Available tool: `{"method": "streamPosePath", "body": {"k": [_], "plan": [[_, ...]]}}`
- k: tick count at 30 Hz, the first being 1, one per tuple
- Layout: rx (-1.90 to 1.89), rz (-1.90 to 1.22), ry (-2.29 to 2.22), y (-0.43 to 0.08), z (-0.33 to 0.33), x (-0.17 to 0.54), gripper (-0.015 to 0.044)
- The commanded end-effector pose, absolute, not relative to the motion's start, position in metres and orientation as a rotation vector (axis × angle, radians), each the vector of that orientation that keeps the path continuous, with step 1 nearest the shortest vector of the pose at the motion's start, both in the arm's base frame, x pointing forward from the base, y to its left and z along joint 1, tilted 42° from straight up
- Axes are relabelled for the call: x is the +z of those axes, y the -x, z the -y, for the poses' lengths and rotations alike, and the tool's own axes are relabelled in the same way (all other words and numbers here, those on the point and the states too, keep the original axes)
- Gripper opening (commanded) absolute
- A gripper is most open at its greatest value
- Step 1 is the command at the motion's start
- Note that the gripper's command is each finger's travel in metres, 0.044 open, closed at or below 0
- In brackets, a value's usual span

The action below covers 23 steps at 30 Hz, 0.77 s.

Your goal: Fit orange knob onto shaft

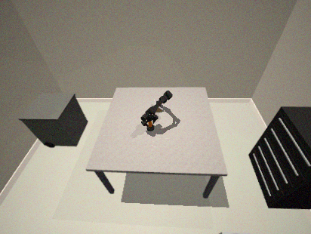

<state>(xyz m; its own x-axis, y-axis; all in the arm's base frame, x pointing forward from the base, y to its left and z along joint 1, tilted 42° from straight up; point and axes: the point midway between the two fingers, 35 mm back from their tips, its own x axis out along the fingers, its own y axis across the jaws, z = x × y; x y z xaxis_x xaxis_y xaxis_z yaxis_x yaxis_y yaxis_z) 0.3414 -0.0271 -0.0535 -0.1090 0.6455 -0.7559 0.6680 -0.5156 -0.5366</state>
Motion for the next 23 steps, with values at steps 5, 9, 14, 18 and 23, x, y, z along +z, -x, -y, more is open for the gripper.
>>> {"method": "streamPosePath", "body": {"k": [5,9,14,18,23], "plan": [[-1.744,-1.536,-2.084,-0.342,0.027,-0.053,0.0440],[-1.744,-1.533,-2.083,-0.346,0.040,-0.040,0.0440],[-1.747,-1.532,-2.081,-0.352,0.084,0.012,0.0440],[-1.747,-1.533,-2.081,-0.354,0.090,0.018,0.0440],[-1.747,-1.533,-2.081,-0.354,0.090,0.018,0.0440]]}}
